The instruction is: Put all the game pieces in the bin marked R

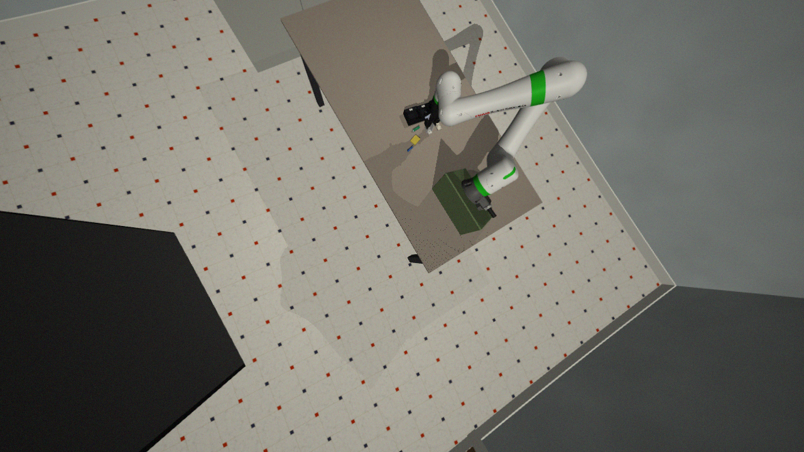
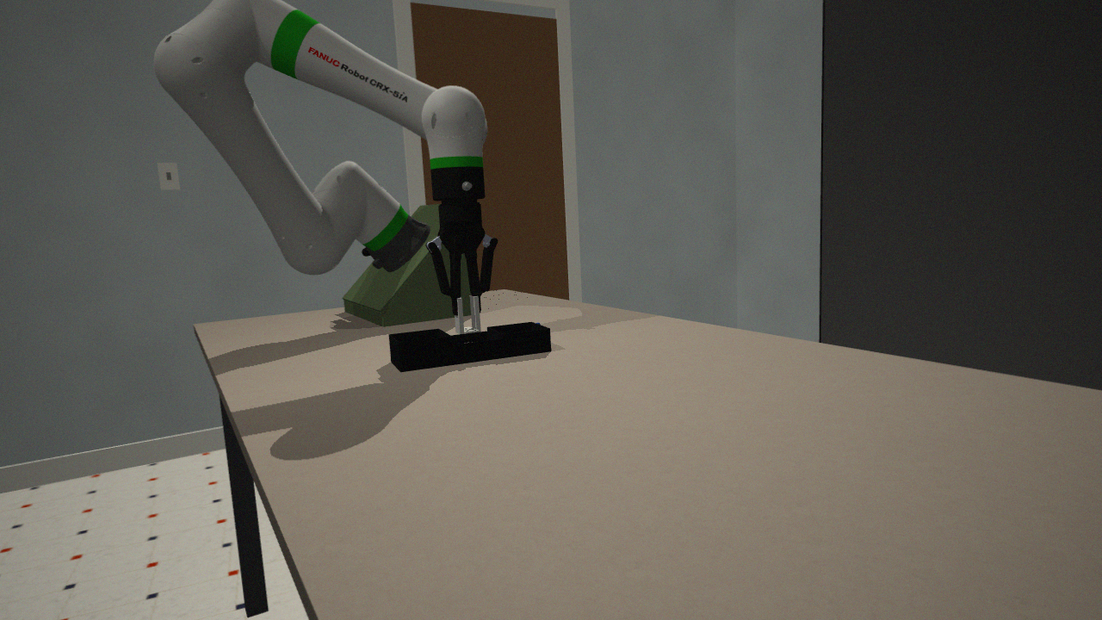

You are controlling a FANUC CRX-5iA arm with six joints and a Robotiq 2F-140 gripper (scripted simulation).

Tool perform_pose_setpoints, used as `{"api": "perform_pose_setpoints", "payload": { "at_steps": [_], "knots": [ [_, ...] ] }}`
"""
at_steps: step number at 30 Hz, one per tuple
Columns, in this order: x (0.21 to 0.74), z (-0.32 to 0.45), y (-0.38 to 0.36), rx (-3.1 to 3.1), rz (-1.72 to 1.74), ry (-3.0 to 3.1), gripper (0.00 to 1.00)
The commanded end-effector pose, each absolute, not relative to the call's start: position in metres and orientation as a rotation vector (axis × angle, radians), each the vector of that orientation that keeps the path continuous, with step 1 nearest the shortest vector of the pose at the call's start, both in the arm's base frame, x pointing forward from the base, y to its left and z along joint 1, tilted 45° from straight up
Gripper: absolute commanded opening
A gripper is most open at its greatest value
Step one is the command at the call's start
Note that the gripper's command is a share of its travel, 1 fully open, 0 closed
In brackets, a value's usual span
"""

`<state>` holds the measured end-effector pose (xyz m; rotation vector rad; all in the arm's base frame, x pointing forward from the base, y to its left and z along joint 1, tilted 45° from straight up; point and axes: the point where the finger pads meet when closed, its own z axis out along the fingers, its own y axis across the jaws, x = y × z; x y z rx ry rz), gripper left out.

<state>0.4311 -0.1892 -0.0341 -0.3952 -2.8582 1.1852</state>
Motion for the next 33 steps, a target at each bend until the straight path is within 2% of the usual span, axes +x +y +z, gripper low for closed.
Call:
{"api": "perform_pose_setpoints", "payload": {
  "at_steps": [1,33],
  "knots": [
    [0.433,-0.024,-0.179,-0.395,1.185,-2.858,0.13],
    [0.447,0.003,-0.162,-0.395,1.185,-2.858,0.13]
  ]
}}
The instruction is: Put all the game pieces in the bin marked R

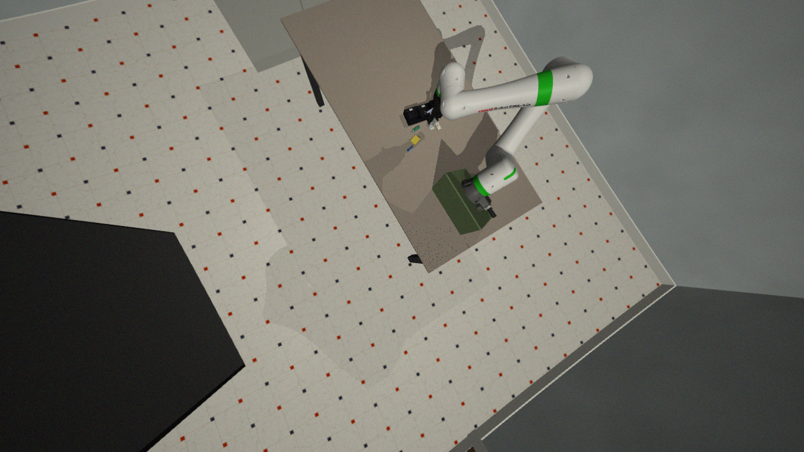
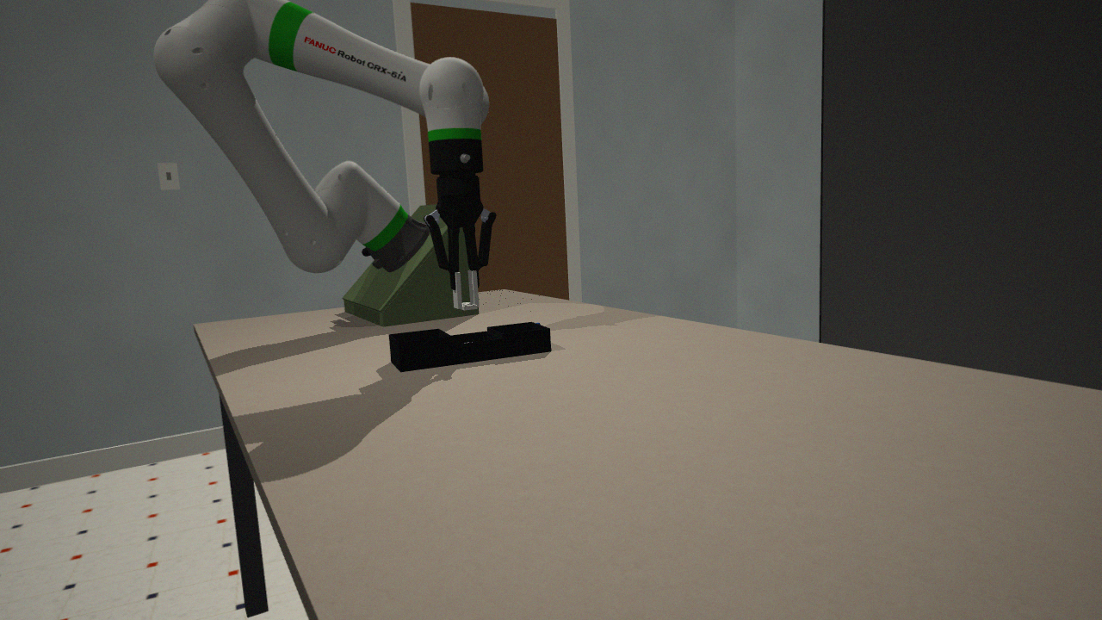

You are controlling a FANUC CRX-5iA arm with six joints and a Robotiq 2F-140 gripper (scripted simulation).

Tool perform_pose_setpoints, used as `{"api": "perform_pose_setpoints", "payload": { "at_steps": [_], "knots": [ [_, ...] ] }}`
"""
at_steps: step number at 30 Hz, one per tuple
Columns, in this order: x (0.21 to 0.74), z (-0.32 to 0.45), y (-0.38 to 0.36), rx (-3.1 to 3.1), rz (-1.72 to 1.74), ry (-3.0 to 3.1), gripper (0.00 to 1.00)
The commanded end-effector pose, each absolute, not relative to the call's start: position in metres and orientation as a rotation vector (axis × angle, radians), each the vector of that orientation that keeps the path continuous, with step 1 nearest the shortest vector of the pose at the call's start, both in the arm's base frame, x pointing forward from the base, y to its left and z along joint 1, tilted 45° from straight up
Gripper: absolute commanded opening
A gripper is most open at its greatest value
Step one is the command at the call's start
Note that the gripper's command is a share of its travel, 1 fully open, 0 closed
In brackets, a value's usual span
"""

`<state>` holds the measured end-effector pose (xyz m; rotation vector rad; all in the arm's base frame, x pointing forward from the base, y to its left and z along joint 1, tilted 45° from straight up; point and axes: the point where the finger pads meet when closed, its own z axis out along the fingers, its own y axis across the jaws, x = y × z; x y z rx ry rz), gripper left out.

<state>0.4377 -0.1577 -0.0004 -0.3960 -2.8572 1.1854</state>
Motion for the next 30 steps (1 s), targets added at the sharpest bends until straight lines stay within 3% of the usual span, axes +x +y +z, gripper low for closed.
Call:
{"api": "perform_pose_setpoints", "payload": {
  "at_steps": [1,6,19,30],
  "knots": [
    [0.452,0.005,-0.164,-0.395,1.185,-2.858,0.13],
    [0.464,0.009,-0.170,-0.395,1.185,-2.858,0.13],
    [0.531,0.030,-0.203,-1.084,1.226,-2.856,0.13],
    [0.533,0.031,-0.204,-1.578,1.214,-2.760,0.13]
  ]
}}
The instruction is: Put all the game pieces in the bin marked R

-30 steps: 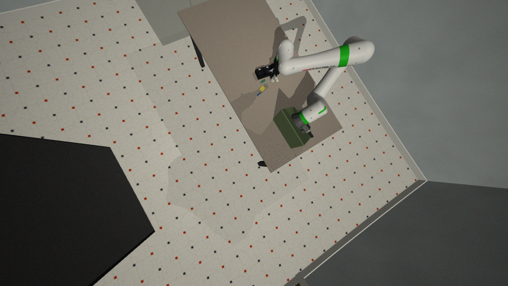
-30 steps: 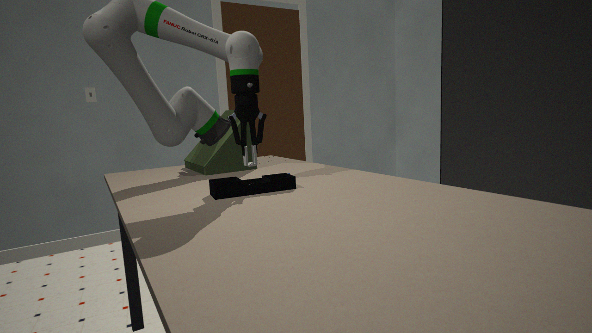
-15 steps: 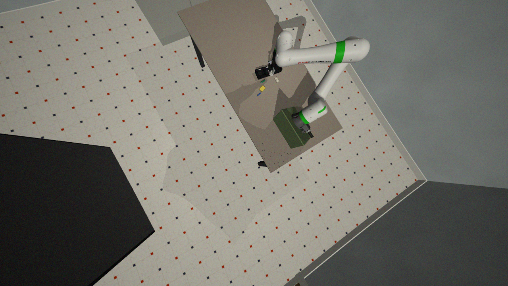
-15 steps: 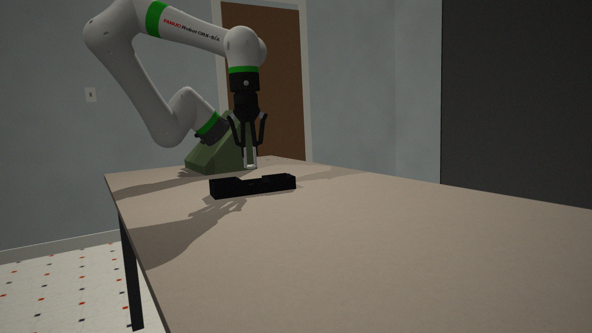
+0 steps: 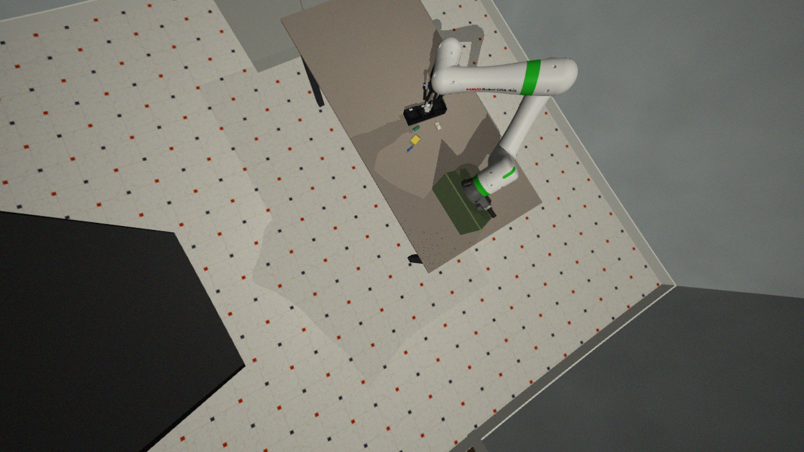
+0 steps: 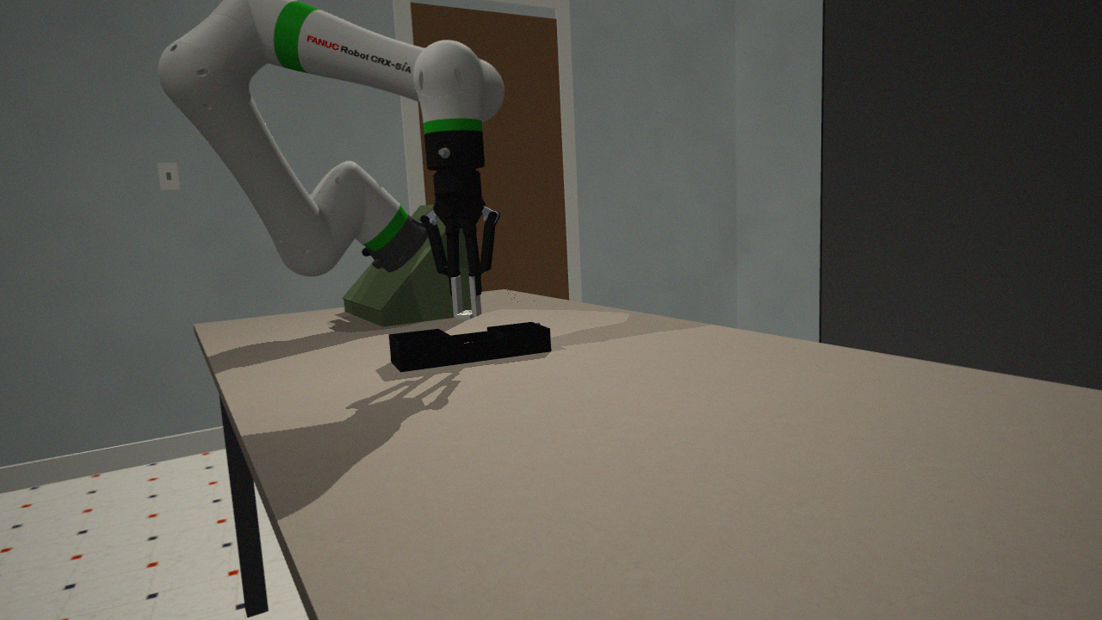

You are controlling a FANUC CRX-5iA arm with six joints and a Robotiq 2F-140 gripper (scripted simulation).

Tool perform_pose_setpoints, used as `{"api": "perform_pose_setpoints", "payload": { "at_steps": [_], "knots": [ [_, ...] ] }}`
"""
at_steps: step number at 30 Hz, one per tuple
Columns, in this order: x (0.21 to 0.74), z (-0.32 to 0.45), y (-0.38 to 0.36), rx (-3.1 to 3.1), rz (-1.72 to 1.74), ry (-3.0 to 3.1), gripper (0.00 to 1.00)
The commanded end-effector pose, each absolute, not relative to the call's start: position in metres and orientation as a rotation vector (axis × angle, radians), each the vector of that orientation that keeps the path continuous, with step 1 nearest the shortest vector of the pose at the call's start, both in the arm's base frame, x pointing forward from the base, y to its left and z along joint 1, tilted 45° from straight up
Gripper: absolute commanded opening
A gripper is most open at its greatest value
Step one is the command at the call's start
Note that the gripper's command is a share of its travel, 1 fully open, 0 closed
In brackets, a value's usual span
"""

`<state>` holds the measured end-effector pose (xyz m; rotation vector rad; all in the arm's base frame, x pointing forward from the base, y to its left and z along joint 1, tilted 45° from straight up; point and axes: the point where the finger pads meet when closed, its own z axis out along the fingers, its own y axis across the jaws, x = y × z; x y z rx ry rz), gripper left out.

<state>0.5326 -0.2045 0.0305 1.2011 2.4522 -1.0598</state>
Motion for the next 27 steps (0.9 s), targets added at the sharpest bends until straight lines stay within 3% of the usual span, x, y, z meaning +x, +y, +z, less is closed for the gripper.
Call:
{"api": "perform_pose_setpoints", "payload": {
  "at_steps": [1,27],
  "knots": [
    [0.5332,0.0306,-0.2043,1.365,-1.018,2.311,0.13],
    [0.5334,0.0308,-0.2046,1.938,-0.788,1.636,0.13]
  ]
}}
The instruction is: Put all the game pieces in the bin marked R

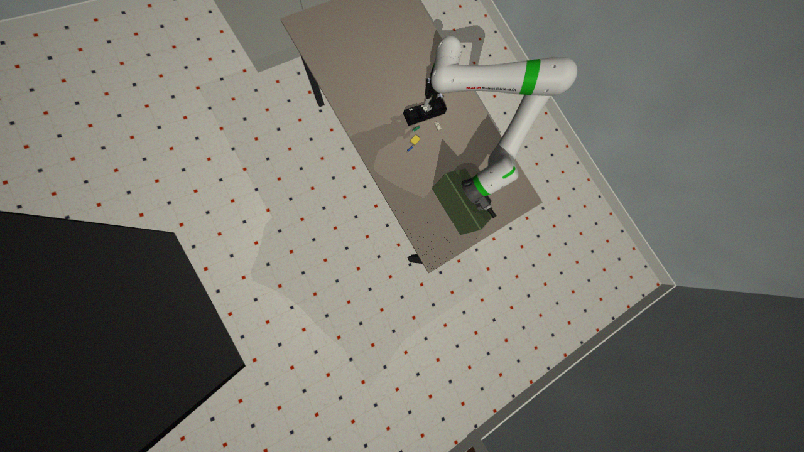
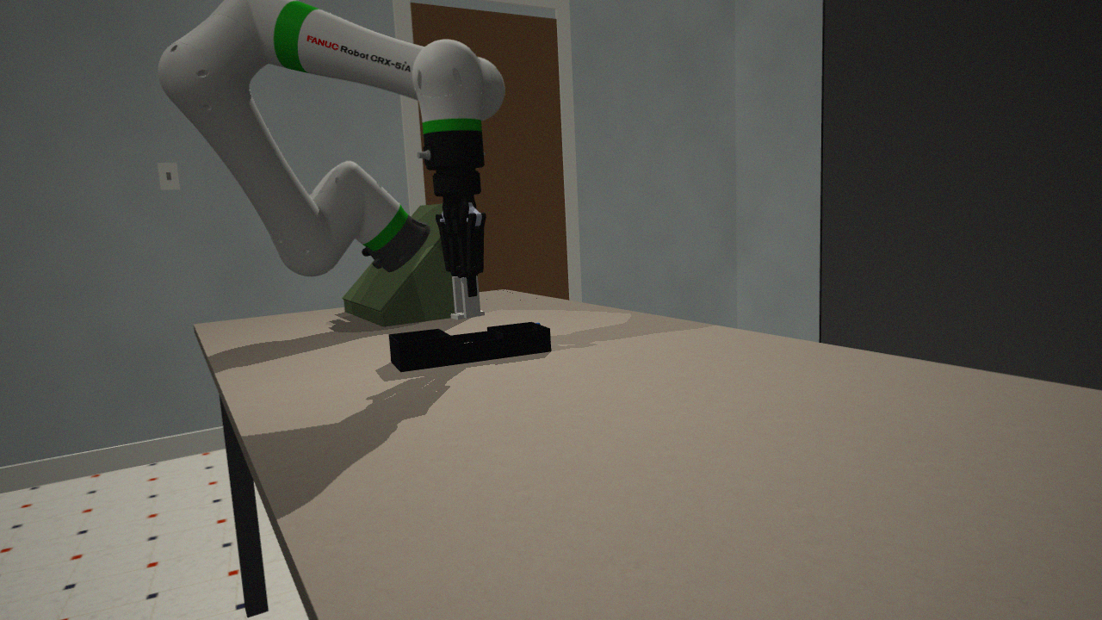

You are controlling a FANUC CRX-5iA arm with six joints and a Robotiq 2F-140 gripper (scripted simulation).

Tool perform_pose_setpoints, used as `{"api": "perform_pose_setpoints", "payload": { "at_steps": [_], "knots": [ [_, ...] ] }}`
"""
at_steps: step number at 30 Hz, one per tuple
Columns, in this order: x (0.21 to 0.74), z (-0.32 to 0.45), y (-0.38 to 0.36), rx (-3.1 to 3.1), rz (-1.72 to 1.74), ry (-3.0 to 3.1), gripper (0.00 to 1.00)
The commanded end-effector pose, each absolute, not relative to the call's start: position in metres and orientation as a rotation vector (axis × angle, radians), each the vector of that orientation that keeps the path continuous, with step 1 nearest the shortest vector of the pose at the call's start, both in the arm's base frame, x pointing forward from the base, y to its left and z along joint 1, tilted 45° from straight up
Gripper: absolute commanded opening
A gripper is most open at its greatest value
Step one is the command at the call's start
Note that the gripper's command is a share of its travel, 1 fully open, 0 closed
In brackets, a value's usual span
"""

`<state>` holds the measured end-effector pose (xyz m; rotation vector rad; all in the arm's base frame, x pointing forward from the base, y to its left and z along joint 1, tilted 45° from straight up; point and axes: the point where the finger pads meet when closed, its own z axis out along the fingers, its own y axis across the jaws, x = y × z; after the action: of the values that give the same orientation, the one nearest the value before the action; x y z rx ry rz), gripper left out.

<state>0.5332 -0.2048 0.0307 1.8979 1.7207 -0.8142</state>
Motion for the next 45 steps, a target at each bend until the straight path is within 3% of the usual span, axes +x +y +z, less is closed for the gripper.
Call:
{"api": "perform_pose_setpoints", "payload": {
  "at_steps": [1,45],
  "knots": [
    [0.533,0.031,-0.205,1.987,-0.757,1.542,0.13],
    [0.529,0.005,-0.229,2.016,-0.736,1.477,0.13]
  ]
}}
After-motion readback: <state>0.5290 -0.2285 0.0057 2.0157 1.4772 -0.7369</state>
